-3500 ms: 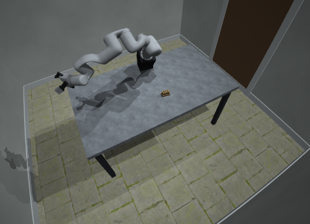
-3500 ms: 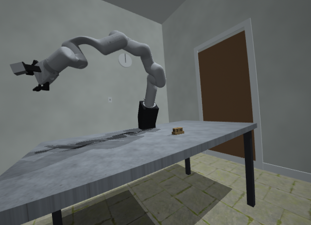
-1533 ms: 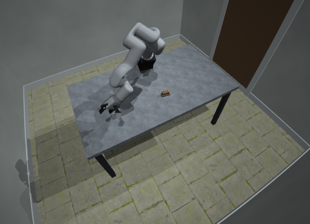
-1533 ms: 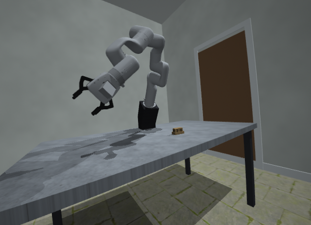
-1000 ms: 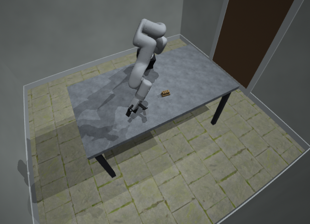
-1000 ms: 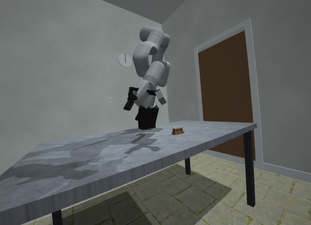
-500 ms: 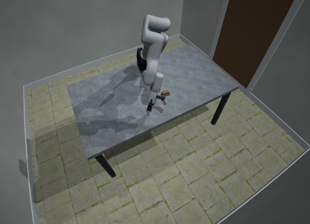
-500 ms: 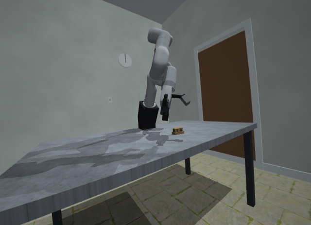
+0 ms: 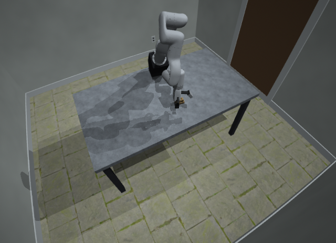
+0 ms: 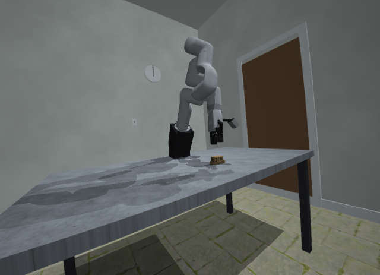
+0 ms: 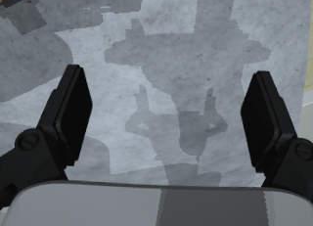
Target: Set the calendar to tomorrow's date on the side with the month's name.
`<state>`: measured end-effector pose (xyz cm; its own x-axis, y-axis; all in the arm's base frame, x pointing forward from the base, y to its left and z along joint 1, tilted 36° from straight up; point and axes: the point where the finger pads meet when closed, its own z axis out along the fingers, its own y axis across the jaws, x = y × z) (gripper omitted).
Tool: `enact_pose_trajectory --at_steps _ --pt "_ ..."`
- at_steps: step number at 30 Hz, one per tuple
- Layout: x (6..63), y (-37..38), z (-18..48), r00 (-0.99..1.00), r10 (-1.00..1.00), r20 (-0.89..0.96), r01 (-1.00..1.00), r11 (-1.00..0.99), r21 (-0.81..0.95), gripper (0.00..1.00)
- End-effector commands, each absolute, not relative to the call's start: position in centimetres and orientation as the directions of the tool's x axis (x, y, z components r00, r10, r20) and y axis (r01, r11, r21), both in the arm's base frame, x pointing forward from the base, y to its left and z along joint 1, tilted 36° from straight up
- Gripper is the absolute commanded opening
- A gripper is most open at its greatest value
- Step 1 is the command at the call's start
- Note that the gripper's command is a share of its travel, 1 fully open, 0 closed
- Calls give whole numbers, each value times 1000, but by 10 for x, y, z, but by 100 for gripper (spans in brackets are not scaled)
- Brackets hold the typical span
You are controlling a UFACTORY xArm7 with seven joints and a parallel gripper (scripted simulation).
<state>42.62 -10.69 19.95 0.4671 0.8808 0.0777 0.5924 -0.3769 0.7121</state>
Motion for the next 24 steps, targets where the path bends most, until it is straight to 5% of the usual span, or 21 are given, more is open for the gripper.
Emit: enact_pose_trajectory --at_steps 1,24 --pt "391 -53 174 350 936 33 689 -281 669 100" --pt "345 -11 139 219 976 -18 786 -166 595 100"
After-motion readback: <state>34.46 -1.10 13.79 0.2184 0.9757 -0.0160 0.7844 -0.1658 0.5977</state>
